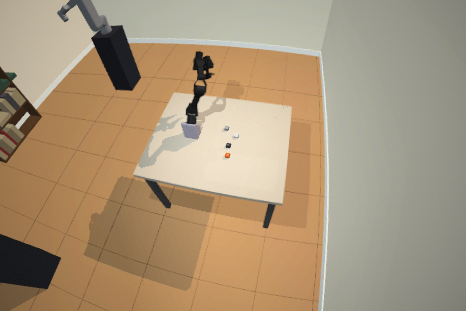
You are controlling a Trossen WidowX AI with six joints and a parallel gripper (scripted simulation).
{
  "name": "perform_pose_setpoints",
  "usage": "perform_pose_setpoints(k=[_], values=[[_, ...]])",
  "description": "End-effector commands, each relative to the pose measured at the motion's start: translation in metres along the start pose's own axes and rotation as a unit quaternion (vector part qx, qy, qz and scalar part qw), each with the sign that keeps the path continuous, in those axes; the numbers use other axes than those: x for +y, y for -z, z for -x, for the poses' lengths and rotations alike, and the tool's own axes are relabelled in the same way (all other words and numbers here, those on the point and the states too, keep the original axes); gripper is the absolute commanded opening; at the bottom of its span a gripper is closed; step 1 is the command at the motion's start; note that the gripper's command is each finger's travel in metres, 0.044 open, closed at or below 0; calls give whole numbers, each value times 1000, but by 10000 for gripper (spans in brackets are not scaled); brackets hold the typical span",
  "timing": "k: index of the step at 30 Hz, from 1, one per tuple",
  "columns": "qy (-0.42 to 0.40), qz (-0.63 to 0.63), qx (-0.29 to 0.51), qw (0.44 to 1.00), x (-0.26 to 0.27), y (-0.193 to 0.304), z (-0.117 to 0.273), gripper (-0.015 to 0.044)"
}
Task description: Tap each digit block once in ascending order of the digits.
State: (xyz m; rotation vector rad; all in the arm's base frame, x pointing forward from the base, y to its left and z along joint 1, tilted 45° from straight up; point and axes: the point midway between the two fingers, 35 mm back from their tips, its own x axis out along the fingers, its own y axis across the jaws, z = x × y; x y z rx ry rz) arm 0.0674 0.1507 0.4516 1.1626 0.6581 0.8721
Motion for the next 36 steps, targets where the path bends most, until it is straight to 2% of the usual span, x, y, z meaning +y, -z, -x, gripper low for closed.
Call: perform_pose_setpoints(k=[1, 7, 13, 22, 29, 36], values=[[2, 5, -1, 1000, 0, 1, -1, 400], [83, 156, -31, 984, -16, 19, -44, 400], [204, 286, -33, 936, -59, 15, -102, 400], [390, 389, 47, 833, -162, -35, -168, 400], [499, 380, 152, 764, -261, -96, -179, 400], [552, 307, 262, 730, -363, -157, -147, 400]])
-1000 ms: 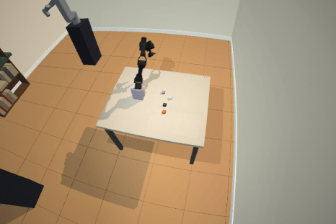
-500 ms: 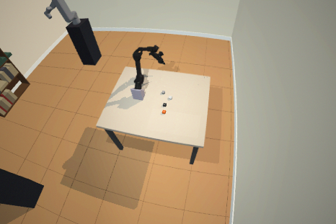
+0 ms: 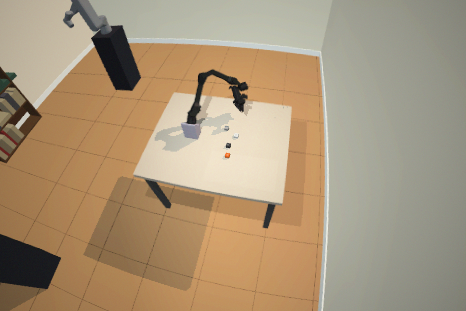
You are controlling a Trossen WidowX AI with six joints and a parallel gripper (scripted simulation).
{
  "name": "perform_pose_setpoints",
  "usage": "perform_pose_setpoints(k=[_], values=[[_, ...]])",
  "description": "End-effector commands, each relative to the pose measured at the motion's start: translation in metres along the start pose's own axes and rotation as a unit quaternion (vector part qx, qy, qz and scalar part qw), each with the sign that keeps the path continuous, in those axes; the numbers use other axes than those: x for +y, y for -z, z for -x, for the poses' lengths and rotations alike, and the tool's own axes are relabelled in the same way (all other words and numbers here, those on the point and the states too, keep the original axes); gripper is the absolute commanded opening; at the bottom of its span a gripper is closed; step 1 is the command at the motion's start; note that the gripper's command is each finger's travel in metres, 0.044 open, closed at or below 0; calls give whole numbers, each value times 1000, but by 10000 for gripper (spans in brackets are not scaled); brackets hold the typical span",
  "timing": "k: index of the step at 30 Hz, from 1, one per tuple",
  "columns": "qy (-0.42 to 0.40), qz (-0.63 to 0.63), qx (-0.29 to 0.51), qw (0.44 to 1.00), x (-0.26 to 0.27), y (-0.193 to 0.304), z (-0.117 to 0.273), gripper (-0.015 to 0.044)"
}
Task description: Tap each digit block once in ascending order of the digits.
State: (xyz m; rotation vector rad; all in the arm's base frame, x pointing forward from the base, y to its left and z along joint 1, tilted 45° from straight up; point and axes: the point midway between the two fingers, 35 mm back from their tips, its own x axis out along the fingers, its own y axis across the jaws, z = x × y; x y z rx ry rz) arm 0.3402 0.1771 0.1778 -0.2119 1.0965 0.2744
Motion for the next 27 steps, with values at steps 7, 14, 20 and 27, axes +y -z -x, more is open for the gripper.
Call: perform_pose_setpoints(k=[7, 14, 20, 27], values=[[-74, -43, 165, 983, -128, 49, -99, 400], [-184, -116, 205, 954, -209, 116, -143, 400], [-282, -197, 170, 923, -263, 184, -165, 400], [-330, -249, 122, 902, -287, 226, -173, 400]])
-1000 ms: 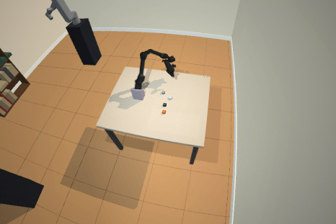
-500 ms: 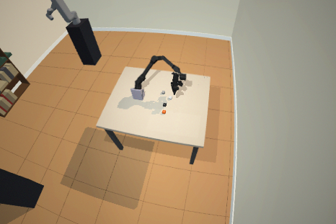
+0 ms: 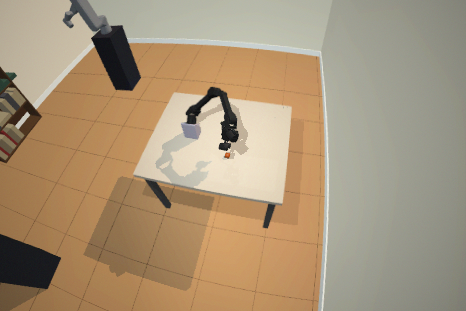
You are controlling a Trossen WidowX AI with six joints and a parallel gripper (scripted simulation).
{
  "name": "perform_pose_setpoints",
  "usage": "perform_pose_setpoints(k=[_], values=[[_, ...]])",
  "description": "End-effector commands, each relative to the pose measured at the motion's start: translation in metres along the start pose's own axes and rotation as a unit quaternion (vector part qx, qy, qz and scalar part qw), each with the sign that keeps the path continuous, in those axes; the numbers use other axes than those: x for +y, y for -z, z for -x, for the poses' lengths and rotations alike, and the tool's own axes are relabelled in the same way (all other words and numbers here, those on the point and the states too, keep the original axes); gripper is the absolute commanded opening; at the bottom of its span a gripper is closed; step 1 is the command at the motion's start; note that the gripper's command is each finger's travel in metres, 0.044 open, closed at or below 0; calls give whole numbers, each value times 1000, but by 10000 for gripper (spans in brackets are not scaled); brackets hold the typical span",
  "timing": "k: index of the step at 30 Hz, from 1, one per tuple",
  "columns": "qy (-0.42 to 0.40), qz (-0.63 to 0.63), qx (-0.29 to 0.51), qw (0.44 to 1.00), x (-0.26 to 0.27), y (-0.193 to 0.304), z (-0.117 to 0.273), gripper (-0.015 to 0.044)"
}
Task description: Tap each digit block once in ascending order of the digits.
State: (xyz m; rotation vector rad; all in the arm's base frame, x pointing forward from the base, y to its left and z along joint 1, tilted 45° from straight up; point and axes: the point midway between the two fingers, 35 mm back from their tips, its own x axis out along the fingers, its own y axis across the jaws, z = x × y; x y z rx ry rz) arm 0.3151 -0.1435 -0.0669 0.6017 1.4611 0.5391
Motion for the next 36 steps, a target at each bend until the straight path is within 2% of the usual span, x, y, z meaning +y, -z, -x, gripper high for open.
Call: perform_pose_setpoints(k=[1, 21, 28, 36], values=[[-16, 9, -9, 1000, 0, -1, -1, 400], [-16, 9, -9, 1000, 2, -1, -1, 400], [-18, 8, -8, 1000, 75, 16, 1, 400], [-19, 8, -8, 1000, 82, 19, 0, 400]])
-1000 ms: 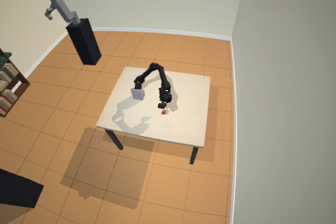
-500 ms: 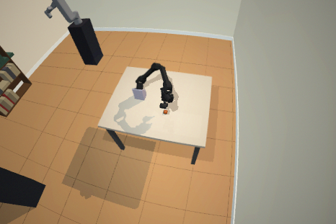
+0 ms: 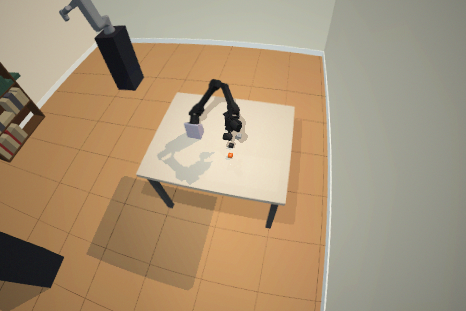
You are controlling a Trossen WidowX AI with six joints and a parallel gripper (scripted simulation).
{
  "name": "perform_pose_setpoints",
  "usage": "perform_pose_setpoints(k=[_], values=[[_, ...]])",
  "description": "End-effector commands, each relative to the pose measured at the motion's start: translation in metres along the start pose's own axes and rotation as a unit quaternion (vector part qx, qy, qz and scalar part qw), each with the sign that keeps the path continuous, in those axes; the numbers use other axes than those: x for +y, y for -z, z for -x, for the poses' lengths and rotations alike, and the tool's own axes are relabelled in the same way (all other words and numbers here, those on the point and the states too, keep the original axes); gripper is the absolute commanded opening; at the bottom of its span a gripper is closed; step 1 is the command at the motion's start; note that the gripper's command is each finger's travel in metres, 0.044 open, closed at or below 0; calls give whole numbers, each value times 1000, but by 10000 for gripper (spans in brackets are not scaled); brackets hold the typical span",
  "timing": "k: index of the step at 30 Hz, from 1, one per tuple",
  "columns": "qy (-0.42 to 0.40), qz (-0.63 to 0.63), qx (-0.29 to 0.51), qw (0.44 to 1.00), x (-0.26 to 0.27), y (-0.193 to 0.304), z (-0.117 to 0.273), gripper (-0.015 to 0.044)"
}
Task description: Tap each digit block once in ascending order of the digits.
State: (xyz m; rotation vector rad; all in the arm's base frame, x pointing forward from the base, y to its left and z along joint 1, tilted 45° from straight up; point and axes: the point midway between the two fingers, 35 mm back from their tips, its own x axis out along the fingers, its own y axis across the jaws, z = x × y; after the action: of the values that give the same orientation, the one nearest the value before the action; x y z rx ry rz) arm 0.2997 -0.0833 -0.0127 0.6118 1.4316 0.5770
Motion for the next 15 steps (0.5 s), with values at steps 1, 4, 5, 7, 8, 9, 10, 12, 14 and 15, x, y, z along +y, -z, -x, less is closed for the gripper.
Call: perform_pose_setpoints(k=[1, 4, 5, 7, 8, 9, 10, 12, 14, 15], values=[[-2, -4, -1, 1000, 1, 2, 0, 400], [-2, -4, -1, 1000, 1, 2, 0, 400], [-2, -4, -1, 1000, 1, 2, 0, 400], [-2, -4, -1, 1000, 1, 2, 0, 400], [-2, -4, -1, 1000, 1, 2, 0, 400], [-2, -4, -1, 1000, 1, 2, 0, 400], [-2, -4, -1, 1000, 1, 2, 0, 400], [-2, -4, -1, 1000, 1, 2, 0, 400], [-1, -4, -1, 1000, 3, 2, 0, 400], [-1, -4, -1, 1000, 10, 2, 1, 400]])
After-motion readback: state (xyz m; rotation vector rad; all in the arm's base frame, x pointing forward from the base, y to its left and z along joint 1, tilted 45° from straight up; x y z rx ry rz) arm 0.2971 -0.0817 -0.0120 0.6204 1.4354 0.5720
